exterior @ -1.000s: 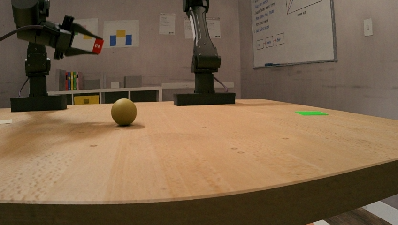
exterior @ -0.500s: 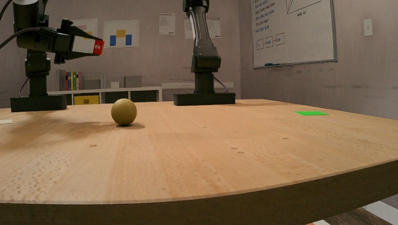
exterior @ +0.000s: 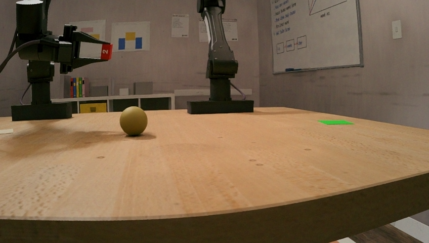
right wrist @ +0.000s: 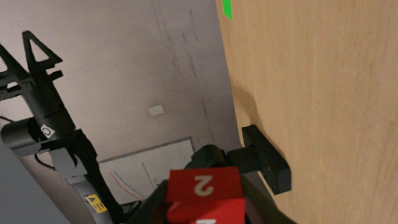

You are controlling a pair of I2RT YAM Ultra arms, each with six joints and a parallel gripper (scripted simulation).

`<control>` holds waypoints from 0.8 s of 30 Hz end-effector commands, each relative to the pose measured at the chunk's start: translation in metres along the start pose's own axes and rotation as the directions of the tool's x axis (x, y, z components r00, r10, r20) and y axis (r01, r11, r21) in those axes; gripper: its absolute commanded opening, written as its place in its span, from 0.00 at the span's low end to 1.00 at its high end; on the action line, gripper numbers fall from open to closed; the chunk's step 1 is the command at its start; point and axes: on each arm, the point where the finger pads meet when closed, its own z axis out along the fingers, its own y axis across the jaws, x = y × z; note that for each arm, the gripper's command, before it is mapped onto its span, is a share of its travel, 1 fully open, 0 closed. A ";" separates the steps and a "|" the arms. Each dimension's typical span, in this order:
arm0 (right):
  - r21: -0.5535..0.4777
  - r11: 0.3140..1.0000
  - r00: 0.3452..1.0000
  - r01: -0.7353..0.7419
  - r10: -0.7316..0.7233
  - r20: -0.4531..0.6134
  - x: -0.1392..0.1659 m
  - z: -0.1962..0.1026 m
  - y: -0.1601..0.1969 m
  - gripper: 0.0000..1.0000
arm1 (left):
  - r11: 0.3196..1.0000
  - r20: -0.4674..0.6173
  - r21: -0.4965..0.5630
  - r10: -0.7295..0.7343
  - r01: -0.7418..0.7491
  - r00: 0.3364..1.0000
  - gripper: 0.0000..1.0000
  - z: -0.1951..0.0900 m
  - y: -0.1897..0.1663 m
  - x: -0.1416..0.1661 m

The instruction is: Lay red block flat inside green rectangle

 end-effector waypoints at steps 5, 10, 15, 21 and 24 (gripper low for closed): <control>-0.124 0.978 0.985 0.170 -0.165 0.048 -0.001 -0.003 0.019 0.27 | 1.000 0.032 0.003 0.001 -0.001 0.999 1.00 -0.008 0.000 -0.015; -0.126 0.976 0.984 0.177 -0.172 0.049 0.000 -0.003 0.020 0.27 | 1.000 0.032 0.003 0.001 -0.001 0.999 1.00 -0.008 0.000 -0.015; -0.126 0.976 0.984 0.177 -0.172 0.049 0.000 -0.003 0.020 0.27 | 1.000 0.032 0.003 0.001 -0.001 0.999 1.00 -0.008 0.000 -0.015; -0.125 0.977 0.985 0.173 -0.169 0.045 0.001 -0.004 0.023 0.27 | 1.000 0.032 0.003 0.001 -0.001 0.999 1.00 -0.008 0.000 -0.015; -0.125 0.977 0.985 0.173 -0.169 0.042 0.002 -0.005 0.025 0.27 | 0.999 0.051 0.033 0.001 -0.003 0.999 0.77 -0.012 -0.004 -0.021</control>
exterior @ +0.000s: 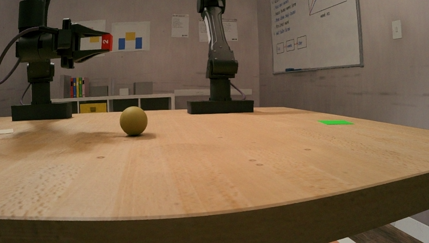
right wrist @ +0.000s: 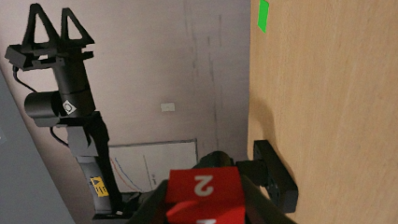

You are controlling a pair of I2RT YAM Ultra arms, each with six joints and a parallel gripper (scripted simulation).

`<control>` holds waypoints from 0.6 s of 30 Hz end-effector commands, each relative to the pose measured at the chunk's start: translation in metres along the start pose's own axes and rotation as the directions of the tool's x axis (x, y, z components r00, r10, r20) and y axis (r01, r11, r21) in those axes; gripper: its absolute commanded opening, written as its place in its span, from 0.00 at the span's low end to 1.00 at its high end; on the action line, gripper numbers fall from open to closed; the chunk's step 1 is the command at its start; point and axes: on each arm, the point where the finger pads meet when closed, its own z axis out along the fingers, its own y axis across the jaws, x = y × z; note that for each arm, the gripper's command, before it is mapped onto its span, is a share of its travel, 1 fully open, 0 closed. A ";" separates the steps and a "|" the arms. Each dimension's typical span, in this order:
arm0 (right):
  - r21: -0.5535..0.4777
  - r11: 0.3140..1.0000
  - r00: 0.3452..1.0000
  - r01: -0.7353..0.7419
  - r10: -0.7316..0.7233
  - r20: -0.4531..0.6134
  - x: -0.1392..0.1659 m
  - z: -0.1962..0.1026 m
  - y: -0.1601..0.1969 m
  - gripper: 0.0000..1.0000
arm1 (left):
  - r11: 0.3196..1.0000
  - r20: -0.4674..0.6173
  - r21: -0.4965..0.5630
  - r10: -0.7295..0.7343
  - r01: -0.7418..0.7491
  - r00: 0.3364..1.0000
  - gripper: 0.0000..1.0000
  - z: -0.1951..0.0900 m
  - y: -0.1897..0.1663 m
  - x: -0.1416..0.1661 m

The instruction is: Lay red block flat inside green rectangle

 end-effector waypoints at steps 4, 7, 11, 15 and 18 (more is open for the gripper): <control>-0.017 1.000 1.000 0.020 -0.020 0.007 0.002 -0.003 0.006 0.27 | 0.992 0.075 0.124 -0.003 -0.007 0.997 0.64 -0.015 -0.020 -0.018; -0.017 1.000 1.000 0.020 -0.020 0.007 0.002 -0.003 0.006 0.27 | 0.976 0.093 0.217 -0.008 -0.013 0.996 0.64 -0.021 -0.035 -0.014; -0.017 1.000 1.000 0.020 -0.020 0.007 0.002 -0.003 0.006 0.27 | 0.923 0.100 0.384 -0.010 -0.029 0.995 0.64 -0.037 -0.063 0.013; -0.017 1.000 1.000 0.020 -0.020 0.007 0.002 -0.003 0.006 0.27 | 0.845 0.103 0.533 -0.012 -0.045 0.995 0.64 -0.053 -0.088 0.044; -0.017 1.000 1.000 0.020 -0.020 0.007 0.002 -0.003 0.006 0.27 | 0.779 0.090 0.626 -0.014 -0.045 0.996 0.64 -0.059 -0.107 0.068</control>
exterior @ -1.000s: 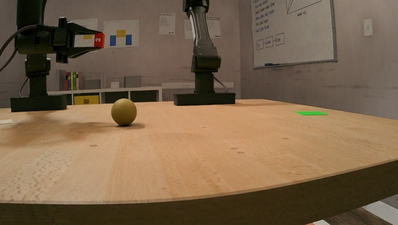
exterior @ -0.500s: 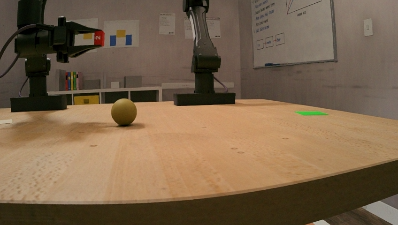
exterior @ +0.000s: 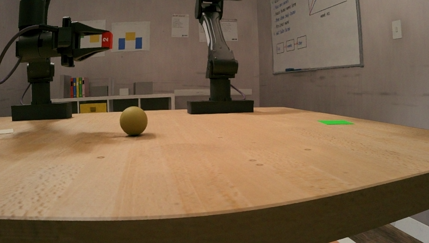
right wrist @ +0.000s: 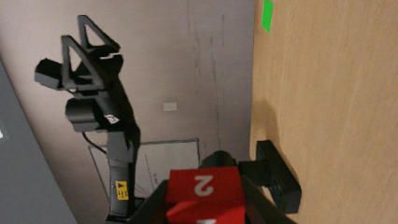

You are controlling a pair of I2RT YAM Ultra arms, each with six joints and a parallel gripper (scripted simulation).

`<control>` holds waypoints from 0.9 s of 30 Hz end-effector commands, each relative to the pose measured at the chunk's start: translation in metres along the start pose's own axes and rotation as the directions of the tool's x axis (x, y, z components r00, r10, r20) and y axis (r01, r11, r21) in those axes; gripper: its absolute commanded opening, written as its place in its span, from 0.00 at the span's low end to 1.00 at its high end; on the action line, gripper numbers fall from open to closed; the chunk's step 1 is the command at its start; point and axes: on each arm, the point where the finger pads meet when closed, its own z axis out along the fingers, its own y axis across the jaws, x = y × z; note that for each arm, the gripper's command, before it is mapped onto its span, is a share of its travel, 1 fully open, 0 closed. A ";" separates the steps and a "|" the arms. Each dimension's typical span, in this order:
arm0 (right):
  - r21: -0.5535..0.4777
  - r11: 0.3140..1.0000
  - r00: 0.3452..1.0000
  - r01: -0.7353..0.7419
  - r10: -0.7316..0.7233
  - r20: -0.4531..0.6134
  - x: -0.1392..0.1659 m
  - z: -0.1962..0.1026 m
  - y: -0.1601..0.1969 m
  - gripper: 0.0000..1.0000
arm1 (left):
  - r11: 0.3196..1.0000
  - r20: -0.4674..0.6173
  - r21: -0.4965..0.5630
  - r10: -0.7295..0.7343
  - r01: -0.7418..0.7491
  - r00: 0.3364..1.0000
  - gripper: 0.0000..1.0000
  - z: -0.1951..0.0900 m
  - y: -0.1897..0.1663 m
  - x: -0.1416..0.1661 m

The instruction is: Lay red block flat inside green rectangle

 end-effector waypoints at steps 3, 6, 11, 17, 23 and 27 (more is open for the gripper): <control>-0.007 1.000 1.000 0.016 -0.016 0.007 0.002 -0.003 0.002 0.27 | 0.964 0.089 0.262 0.029 -0.052 0.996 0.64 -0.004 -0.045 0.008; -0.007 1.000 1.000 0.016 -0.016 0.007 0.002 -0.003 0.002 0.27 | 0.941 0.104 0.331 0.035 -0.068 0.994 0.64 -0.005 -0.059 0.015; -0.007 1.000 1.000 0.016 -0.016 0.007 0.002 -0.003 0.002 0.27 | 0.868 0.110 0.490 0.033 -0.083 0.993 0.64 -0.005 -0.089 0.047; -0.007 1.000 1.000 0.016 -0.016 0.007 0.002 -0.003 0.002 0.27 | 0.737 0.135 0.665 0.036 -0.118 0.990 0.64 -0.007 -0.128 0.082; -0.007 1.000 1.000 0.016 -0.016 0.007 0.002 -0.003 0.002 0.27 | 0.635 0.161 0.758 0.036 -0.147 0.986 0.64 -0.008 -0.152 0.098; -0.007 1.000 1.000 0.016 -0.016 0.007 0.002 -0.003 0.002 0.27 | 0.558 0.178 0.813 0.032 -0.165 0.984 0.64 -0.006 -0.169 0.107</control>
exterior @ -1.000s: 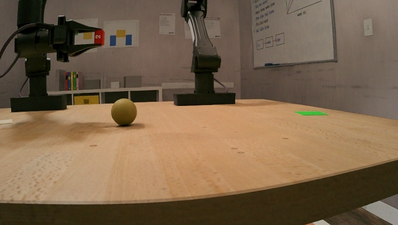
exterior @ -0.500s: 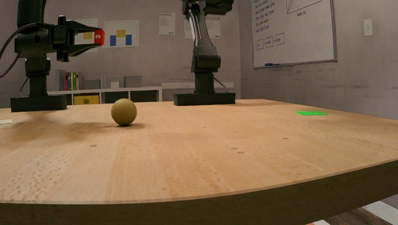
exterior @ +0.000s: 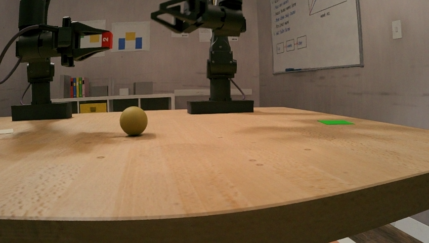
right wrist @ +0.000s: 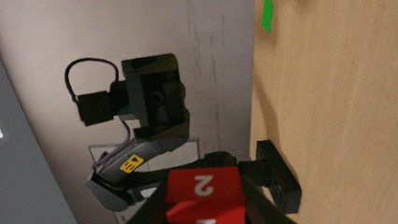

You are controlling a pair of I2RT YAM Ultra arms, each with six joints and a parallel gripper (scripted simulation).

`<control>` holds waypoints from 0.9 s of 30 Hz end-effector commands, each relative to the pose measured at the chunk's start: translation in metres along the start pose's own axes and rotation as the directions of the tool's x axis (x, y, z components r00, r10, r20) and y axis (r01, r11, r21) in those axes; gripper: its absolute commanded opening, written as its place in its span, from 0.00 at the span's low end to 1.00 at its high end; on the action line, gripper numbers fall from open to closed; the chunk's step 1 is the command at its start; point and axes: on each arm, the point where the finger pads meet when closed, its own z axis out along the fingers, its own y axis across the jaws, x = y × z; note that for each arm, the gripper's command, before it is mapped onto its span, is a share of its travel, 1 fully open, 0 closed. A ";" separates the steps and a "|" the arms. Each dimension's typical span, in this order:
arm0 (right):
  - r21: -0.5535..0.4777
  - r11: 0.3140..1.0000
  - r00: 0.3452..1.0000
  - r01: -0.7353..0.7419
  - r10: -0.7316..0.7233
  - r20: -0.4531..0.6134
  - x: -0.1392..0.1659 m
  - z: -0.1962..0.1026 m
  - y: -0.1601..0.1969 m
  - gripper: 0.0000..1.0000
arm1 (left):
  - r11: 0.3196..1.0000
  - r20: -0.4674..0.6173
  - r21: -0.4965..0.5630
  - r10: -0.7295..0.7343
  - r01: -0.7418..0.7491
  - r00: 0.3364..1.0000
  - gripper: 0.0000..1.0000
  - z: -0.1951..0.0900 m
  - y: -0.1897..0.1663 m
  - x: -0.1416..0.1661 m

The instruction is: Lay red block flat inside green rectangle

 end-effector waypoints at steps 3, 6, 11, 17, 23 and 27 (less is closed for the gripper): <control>-0.006 1.000 1.000 0.015 -0.015 0.007 0.002 -0.003 0.002 0.27 | 0.984 0.077 0.164 0.059 -0.071 0.995 0.64 0.020 -0.015 0.005; -0.006 1.000 1.000 0.015 -0.015 0.007 0.002 -0.003 0.002 0.27 | 0.974 0.070 0.222 0.035 -0.050 0.997 0.64 0.030 -0.021 0.019; -0.006 1.000 1.000 0.015 -0.015 0.007 0.002 -0.003 0.002 0.27 | 0.965 0.051 0.263 -0.006 -0.008 0.999 0.64 0.038 -0.024 0.038; -0.006 1.000 1.000 0.015 -0.015 0.007 0.002 -0.003 0.002 0.27 | 0.960 0.015 0.274 -0.071 0.064 0.997 0.64 0.045 -0.023 0.059; -0.006 1.000 1.000 0.015 -0.015 0.007 0.002 -0.003 0.002 0.27 | 0.960 0.015 0.273 -0.071 0.064 0.997 0.64 0.045 -0.023 0.059; -0.009 1.000 1.000 0.025 -0.025 0.003 0.001 -0.001 0.004 0.27 | 0.960 0.015 0.273 -0.071 0.064 0.997 0.64 0.045 -0.023 0.059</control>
